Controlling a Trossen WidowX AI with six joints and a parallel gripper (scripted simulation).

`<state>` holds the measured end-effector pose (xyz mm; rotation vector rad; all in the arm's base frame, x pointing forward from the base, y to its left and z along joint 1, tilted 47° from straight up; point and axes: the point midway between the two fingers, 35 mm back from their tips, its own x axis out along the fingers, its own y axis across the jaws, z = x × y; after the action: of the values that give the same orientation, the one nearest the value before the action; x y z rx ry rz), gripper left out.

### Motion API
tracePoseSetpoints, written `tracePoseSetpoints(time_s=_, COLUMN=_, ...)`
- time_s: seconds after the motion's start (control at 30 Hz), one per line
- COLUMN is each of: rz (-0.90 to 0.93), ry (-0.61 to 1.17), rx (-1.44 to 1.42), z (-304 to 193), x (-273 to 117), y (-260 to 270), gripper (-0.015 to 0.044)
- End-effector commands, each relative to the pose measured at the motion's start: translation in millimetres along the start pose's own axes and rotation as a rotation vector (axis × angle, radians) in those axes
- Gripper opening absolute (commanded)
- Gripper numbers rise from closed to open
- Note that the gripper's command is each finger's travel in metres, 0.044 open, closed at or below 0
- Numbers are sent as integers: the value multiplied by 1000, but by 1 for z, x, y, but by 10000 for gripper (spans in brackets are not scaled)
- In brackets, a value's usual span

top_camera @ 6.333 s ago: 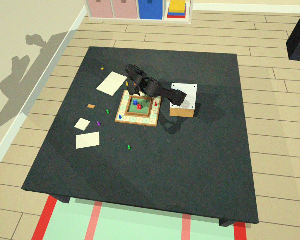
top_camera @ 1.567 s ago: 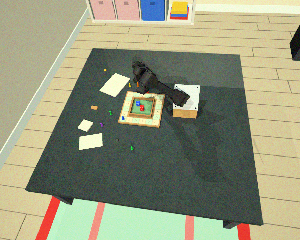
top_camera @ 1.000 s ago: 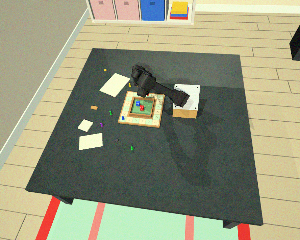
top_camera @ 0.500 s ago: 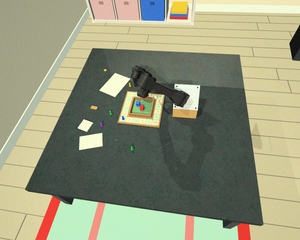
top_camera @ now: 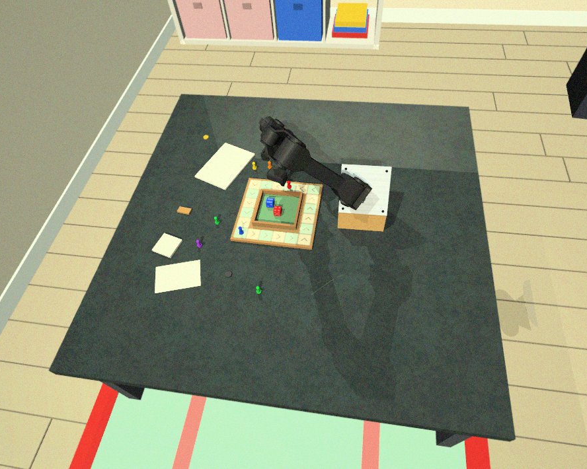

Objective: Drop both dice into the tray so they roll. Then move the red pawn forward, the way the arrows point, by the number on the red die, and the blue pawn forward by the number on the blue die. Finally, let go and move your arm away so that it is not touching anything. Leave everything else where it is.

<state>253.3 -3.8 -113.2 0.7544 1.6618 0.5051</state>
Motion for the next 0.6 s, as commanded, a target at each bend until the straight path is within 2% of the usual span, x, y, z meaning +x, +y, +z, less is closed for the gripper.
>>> tracePoseSetpoints(time_s=0.0, rz=-15, ry=2, rx=10, z=11, x=-6, y=15, gripper=361)
tracePoseSetpoints(time_s=0.2, rz=-35, ry=-8, rx=82, z=46, x=-9, y=94, gripper=204)
tracePoseSetpoints(time_s=0.47, rz=-5, ry=-1, rx=177, z=56, x=-9, y=228, gripper=200)
tracePoseSetpoints(time_s=0.57, rz=5, ry=6, rx=193, z=51, x=-9, y=253, gripper=200)
